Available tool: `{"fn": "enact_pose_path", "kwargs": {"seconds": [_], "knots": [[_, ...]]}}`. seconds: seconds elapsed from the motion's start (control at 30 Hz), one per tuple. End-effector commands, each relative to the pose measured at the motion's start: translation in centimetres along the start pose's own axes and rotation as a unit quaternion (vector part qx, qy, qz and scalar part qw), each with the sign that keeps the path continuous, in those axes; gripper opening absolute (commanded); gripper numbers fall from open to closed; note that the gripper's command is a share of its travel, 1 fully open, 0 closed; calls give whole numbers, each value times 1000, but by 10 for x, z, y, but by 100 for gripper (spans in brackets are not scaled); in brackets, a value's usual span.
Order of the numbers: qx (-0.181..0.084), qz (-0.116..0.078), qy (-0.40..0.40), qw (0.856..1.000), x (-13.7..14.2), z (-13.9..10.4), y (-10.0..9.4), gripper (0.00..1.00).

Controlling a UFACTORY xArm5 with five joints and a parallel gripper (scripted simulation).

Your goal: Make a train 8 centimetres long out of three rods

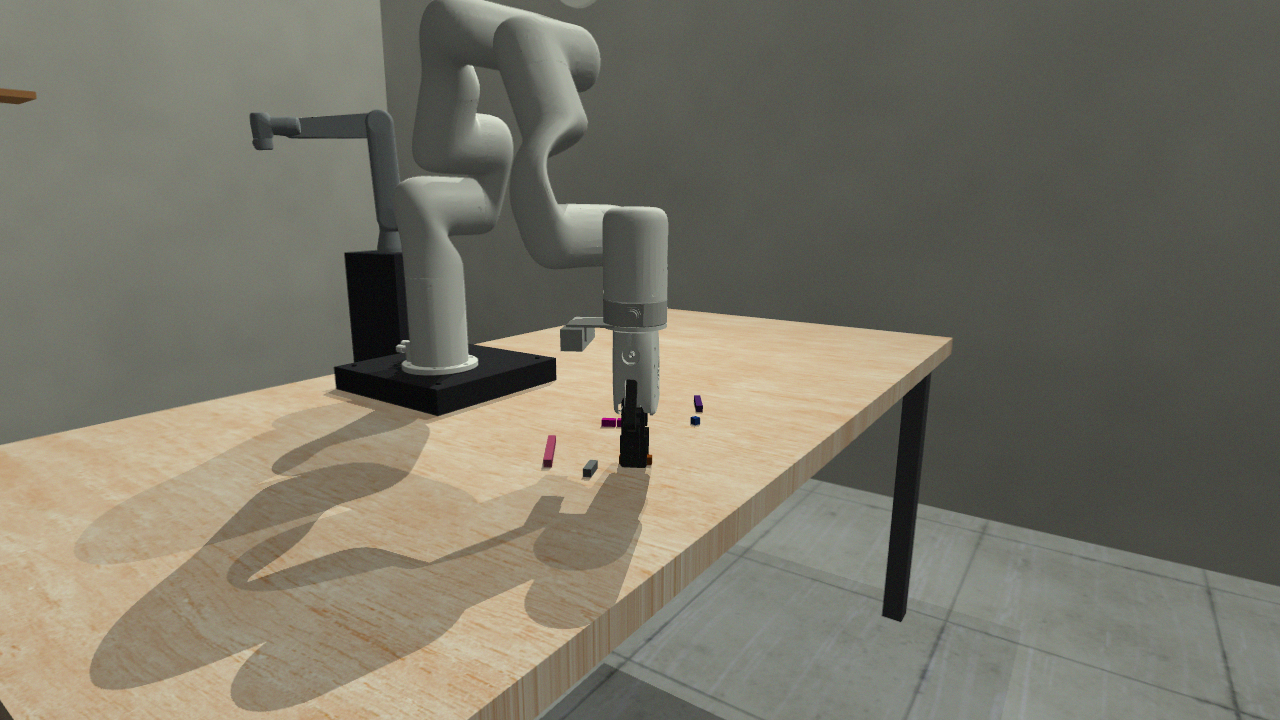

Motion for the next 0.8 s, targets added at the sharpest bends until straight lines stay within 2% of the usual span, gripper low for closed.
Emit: {"fn": "enact_pose_path", "kwargs": {"seconds": [0.0, 0.77], "knots": [[-2, 1, 0, 1000, -1, -1, -1, 24], [-2, 1, 0, 1000, -1, -1, -1, 24]]}}
Point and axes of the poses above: the point where the finger pads meet when closed, its own y axis out along the fingers, its own x axis across the jaws, z = x × y, the point moved 4 cm from there along -y, back along the fingers, and after that the axes turned 7 degrees about y, right-handed, at the moved point
